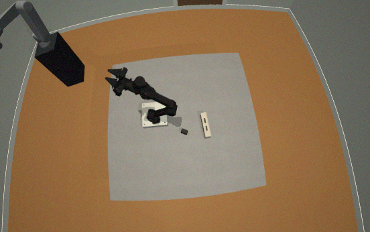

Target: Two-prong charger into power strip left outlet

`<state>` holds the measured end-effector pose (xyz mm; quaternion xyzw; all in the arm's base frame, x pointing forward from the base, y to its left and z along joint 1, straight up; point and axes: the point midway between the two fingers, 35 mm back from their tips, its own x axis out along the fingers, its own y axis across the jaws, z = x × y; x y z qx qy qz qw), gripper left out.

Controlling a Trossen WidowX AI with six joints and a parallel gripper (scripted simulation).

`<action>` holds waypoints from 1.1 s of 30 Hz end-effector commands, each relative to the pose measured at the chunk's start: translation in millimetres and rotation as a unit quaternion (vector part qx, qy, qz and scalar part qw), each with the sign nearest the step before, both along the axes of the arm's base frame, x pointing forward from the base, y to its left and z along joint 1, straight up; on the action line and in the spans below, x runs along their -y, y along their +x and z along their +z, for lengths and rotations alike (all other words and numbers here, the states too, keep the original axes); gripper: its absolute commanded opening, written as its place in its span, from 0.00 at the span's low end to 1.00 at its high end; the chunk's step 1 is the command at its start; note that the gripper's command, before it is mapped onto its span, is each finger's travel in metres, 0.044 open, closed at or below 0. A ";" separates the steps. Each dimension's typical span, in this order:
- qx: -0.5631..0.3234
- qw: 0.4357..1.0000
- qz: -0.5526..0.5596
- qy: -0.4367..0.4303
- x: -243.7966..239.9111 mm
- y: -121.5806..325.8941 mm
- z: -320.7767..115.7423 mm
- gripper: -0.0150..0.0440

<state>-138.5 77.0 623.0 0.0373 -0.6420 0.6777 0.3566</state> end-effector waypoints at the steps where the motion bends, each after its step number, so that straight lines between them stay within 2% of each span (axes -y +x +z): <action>1: 0.000 1.000 0.000 0.000 -0.2 -0.1 -0.1 0.98; 2: 0.000 1.000 -0.001 -0.001 -0.8 -0.3 -0.5 1.00; 33: 0.039 0.982 -0.143 -0.115 -86.8 -8.3 -50.5 1.00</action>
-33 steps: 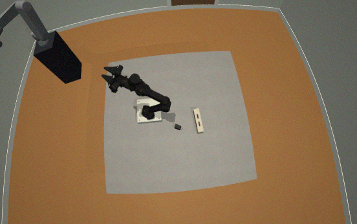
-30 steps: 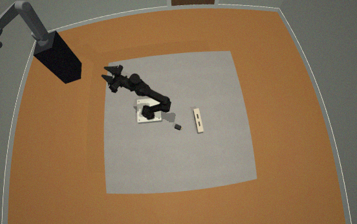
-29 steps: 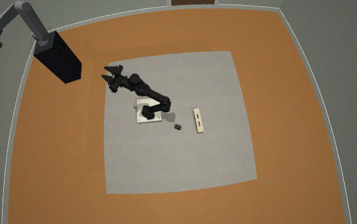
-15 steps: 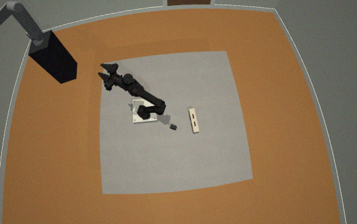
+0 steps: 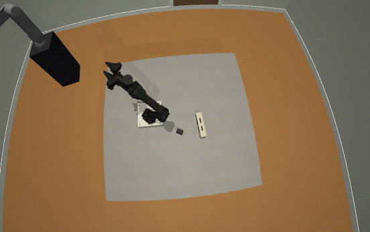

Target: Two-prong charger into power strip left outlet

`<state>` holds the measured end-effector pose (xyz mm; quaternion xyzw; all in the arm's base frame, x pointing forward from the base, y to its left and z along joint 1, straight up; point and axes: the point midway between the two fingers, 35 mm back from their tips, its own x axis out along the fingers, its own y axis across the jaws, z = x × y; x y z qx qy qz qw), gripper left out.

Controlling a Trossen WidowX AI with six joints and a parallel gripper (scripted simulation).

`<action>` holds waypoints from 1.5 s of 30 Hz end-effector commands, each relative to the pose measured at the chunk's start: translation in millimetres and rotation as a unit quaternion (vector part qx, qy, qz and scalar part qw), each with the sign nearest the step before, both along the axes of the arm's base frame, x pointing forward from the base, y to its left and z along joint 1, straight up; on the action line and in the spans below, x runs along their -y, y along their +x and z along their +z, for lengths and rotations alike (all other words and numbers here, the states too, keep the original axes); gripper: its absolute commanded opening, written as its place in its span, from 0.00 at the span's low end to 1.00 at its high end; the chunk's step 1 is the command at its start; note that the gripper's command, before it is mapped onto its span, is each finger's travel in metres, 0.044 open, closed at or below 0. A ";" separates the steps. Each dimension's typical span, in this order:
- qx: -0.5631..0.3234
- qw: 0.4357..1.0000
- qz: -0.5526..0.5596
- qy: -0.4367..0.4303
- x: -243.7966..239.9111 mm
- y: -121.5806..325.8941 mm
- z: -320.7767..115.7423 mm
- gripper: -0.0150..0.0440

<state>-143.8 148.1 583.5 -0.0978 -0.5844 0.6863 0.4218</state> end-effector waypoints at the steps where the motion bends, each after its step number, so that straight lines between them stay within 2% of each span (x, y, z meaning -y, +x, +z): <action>1: 0.009 0.999 -0.023 -0.025 -18.6 -2.2 -12.6 1.00; 24: 0.007 0.981 -0.144 -0.127 -88.7 29.3 -58.8 1.00; 45: -0.026 0.941 -0.260 -0.216 -137.7 87.0 -101.9 1.00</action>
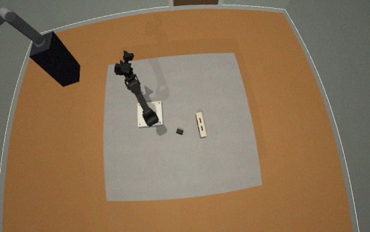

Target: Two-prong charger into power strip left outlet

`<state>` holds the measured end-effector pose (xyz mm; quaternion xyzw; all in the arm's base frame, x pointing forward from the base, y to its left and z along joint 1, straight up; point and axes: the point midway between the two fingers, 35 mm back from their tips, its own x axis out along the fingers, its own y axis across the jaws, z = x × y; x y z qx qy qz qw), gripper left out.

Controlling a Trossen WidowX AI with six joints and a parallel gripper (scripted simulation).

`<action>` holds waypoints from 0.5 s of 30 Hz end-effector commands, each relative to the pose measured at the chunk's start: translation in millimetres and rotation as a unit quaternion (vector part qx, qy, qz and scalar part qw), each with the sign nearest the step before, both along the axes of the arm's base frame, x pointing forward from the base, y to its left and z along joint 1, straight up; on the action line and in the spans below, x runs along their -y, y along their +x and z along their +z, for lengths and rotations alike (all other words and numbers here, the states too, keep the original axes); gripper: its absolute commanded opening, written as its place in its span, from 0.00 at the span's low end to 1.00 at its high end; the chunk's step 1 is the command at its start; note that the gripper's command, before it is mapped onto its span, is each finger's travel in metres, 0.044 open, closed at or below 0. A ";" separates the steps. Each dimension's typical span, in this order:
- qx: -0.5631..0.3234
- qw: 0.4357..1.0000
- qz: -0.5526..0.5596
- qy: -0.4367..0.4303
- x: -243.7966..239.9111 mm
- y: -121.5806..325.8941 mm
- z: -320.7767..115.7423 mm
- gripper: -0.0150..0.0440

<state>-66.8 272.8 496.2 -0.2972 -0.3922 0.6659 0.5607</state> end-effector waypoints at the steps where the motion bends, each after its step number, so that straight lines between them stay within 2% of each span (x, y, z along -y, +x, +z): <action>1: -0.007 0.999 -0.028 -0.030 -15.0 13.3 -17.0 1.00; 15: -0.030 0.991 -0.107 -0.079 -33.4 60.3 -45.7 1.00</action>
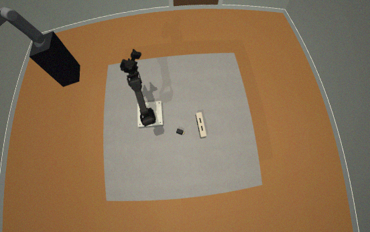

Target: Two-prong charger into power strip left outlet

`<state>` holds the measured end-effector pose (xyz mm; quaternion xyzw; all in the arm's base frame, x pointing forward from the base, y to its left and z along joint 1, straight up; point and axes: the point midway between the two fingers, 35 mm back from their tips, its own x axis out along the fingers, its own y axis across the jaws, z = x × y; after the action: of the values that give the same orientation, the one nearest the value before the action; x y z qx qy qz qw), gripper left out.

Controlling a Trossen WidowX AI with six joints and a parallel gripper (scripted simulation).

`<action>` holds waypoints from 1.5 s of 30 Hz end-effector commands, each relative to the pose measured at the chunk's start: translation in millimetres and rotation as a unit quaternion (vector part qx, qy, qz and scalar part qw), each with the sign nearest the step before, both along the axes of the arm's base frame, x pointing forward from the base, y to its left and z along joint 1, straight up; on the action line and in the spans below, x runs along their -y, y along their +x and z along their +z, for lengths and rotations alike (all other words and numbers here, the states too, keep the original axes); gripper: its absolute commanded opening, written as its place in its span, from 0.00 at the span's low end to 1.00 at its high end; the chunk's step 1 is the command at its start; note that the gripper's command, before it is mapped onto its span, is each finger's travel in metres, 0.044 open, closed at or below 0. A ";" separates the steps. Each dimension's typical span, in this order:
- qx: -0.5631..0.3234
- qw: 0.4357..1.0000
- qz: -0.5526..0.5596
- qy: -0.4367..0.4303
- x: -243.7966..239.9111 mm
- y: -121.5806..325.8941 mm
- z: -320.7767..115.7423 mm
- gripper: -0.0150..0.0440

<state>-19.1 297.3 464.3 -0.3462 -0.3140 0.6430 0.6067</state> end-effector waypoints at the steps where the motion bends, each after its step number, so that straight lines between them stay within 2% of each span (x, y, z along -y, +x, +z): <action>1: -0.011 0.999 -0.027 -0.025 -10.1 16.3 -15.8 1.00; 24: -0.083 0.977 -0.170 -0.097 -20.3 105.4 -66.7 1.00; 45: -0.154 0.926 -0.305 -0.159 1.9 189.1 -119.6 1.00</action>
<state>154.8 299.6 360.1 -0.4090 -0.0223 0.5252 0.7459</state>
